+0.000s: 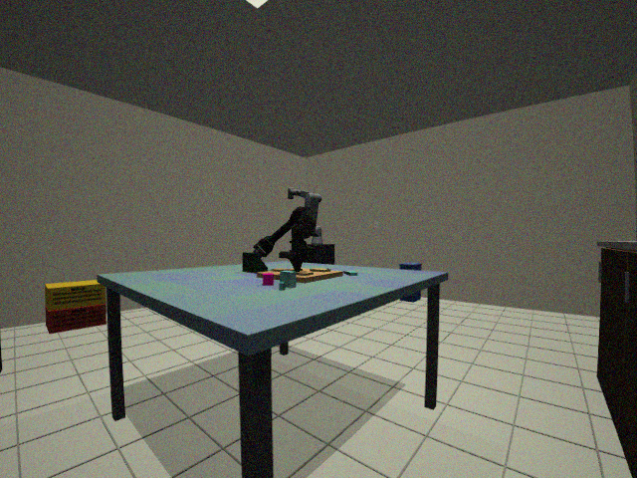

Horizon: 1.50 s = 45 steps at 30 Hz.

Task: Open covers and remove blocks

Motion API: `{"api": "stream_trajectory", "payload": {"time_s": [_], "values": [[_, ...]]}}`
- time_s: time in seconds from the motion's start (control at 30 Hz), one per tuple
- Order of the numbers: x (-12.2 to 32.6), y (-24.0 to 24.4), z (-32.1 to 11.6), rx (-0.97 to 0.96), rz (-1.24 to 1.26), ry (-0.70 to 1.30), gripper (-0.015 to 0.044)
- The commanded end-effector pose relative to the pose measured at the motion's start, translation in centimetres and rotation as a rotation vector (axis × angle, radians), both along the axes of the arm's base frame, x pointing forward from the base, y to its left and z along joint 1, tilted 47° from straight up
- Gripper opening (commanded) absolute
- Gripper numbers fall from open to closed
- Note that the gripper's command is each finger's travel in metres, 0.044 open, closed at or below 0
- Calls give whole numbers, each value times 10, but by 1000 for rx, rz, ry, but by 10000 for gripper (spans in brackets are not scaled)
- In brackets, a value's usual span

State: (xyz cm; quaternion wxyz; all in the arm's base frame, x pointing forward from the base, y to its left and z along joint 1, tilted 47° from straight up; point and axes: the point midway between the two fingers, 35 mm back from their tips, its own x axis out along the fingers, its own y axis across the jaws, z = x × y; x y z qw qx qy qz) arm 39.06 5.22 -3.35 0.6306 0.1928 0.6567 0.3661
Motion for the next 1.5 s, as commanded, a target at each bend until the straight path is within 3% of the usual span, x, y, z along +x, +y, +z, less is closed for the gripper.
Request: {"api": "stream_trajectory", "payload": {"time_s": [0.0, 1.47], "values": [[6, 2, 1, 4, -2, -1, 0], [24, -26, 32, 2, -3, -1, 0]]}}
